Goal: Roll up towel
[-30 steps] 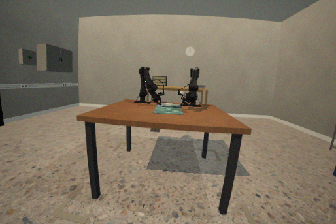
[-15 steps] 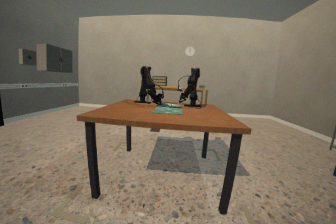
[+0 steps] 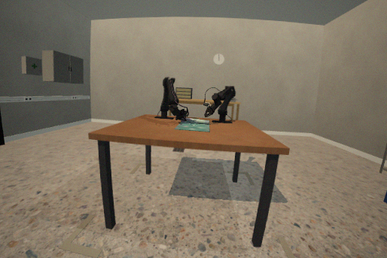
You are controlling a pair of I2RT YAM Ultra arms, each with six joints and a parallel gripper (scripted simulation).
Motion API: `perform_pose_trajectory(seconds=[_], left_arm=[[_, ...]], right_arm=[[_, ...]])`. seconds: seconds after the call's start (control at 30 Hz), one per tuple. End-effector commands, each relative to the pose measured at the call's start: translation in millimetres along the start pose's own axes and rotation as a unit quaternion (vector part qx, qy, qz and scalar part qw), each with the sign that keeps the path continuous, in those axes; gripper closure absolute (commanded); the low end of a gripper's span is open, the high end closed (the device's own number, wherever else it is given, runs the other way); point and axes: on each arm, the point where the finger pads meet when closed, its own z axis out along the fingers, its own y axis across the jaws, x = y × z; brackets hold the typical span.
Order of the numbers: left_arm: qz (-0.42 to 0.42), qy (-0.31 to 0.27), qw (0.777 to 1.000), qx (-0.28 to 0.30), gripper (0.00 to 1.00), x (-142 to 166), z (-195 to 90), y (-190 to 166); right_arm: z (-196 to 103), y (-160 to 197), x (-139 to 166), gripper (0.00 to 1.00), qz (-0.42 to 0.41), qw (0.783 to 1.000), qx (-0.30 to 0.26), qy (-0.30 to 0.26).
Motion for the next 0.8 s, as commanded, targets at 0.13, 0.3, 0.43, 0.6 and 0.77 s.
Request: perform_pose_trajectory(seconds=[0.13, 0.3, 0.43, 0.6, 0.77], left_arm=[[0.005, 0.005, 0.999, -0.046, 0.02, -0.7, 2.6, 20.4], [0.020, -0.002, 0.999, -0.033, 0.02, 2.5, 2.9, 28.6], [0.029, -0.005, 0.999, -0.026, 0.02, 4.4, 3.4, 32.8], [0.028, -0.005, 0.999, -0.026, 0.02, 11.6, 13.0, 27.1], [0.027, -0.005, 0.999, -0.027, 0.02, 18.5, 22.3, 21.6]], right_arm=[[-1.5, 4.4, 1.4, 0.85, 0.013, 0.999, -0.030, 0.008], [2.0, 0.6, 3.9, 0.85, 0.013, 0.999, -0.030, 0.008], [3.9, -1.4, 5.3, 0.85, 0.013, 0.999, -0.030, 0.008], [3.9, -1.4, 5.3, 0.85, 0.013, 0.999, -0.030, 0.008], [3.9, -1.4, 5.3, 0.85, 0.013, 0.999, -0.030, 0.008]])
